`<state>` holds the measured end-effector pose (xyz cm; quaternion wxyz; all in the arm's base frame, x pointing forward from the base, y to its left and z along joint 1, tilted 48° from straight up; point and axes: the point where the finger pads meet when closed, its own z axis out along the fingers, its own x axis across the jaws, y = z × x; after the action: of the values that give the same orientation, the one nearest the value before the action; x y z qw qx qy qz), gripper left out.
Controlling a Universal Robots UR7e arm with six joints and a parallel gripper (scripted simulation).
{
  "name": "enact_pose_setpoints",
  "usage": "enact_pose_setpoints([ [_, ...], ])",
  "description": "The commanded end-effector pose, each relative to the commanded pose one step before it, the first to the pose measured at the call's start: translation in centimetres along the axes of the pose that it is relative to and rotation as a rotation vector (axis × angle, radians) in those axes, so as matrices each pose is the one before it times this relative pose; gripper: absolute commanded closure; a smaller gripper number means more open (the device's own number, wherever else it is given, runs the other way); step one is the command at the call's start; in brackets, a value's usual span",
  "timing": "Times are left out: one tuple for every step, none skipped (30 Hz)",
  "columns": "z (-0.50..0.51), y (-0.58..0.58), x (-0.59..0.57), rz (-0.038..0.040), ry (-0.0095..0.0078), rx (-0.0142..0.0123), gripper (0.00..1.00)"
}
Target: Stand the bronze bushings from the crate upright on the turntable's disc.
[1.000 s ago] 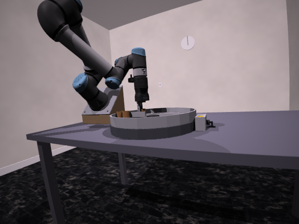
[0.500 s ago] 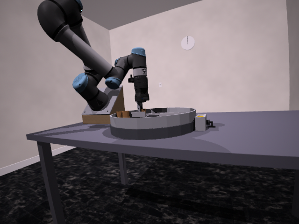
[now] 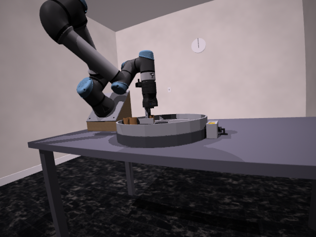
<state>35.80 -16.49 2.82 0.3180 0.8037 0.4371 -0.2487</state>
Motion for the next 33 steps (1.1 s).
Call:
enact_pose_setpoints([
  [0.125, -0.244, 0.029, -0.00369, -0.00023, 0.00411, 1.0],
  [0.0, 0.0, 0.0, 0.0, 0.0, 0.0, 1.0],
  [0.0, 0.0, 0.0, 0.0, 0.0, 0.0, 1.0],
  [0.0, 0.0, 0.0, 0.0, 0.0, 0.0, 1.0],
  [0.0, 0.0, 0.0, 0.0, 0.0, 0.0, 1.0],
  [0.0, 0.0, 0.0, 0.0, 0.0, 0.0, 1.0],
  [0.0, 0.0, 0.0, 0.0, 0.0, 0.0, 1.0],
  [0.0, 0.0, 0.0, 0.0, 0.0, 0.0, 1.0],
  [0.0, 0.0, 0.0, 0.0, 0.0, 0.0, 0.62],
  [0.0, 0.0, 0.0, 0.0, 0.0, 0.0, 0.62],
  [0.0, 0.0, 0.0, 0.0, 0.0, 0.0, 0.62],
  [0.0, 0.0, 0.0, 0.0, 0.0, 0.0, 0.62],
  [0.0, 0.0, 0.0, 0.0, 0.0, 0.0, 0.62],
  [0.0, 0.0, 0.0, -0.00001, -0.00001, 0.0, 0.62],
  [0.0, 0.0, 0.0, 0.0, 0.0, 0.0, 0.62],
  [0.0, 0.0, 0.0, 0.0, 0.0, 0.0, 0.62],
  [0.0, 0.0, 0.0, 0.0, 0.0, 0.0, 0.62],
  [0.0, 0.0, 0.0, 0.0, 0.0, 0.0, 0.62],
  [0.0, 0.0, 0.0, 0.0, 0.0, 0.0, 0.62],
  [0.0, 0.0, 0.0, 0.0, 0.0, 0.0, 0.62],
  [0.0, 0.0, 0.0, 0.0, 0.0, 0.0, 0.62],
  [0.0, 0.0, 0.0, 0.0, 0.0, 0.0, 0.62],
  [0.0, 0.0, 0.0, 0.0, 0.0, 0.0, 0.62],
  [0.0, 0.0, 0.0, 0.0, 0.0, 0.0, 0.62],
  [0.0, 0.0, 0.0, 0.0, 0.0, 0.0, 0.62],
  [0.0, 0.0, 0.0, 0.0, 0.0, 0.0, 0.62],
  [0.0, 0.0, 0.0, 0.0, 0.0, 0.0, 0.62],
  [0.0, 0.0, 0.0, 0.0, 0.0, 0.0, 0.62],
  [0.0, 0.0, 0.0, 0.0, 0.0, 0.0, 0.62],
  [0.0, 0.0, 0.0, 0.0, 0.0, 0.0, 0.62],
  [0.0, 0.0, 0.0, 0.0, 0.0, 0.0, 0.62],
  [0.0, 0.0, 0.0, 0.0, 0.0, 0.0, 0.62],
  [0.0, 0.0, 0.0, 0.0, 0.0, 0.0, 0.62],
])
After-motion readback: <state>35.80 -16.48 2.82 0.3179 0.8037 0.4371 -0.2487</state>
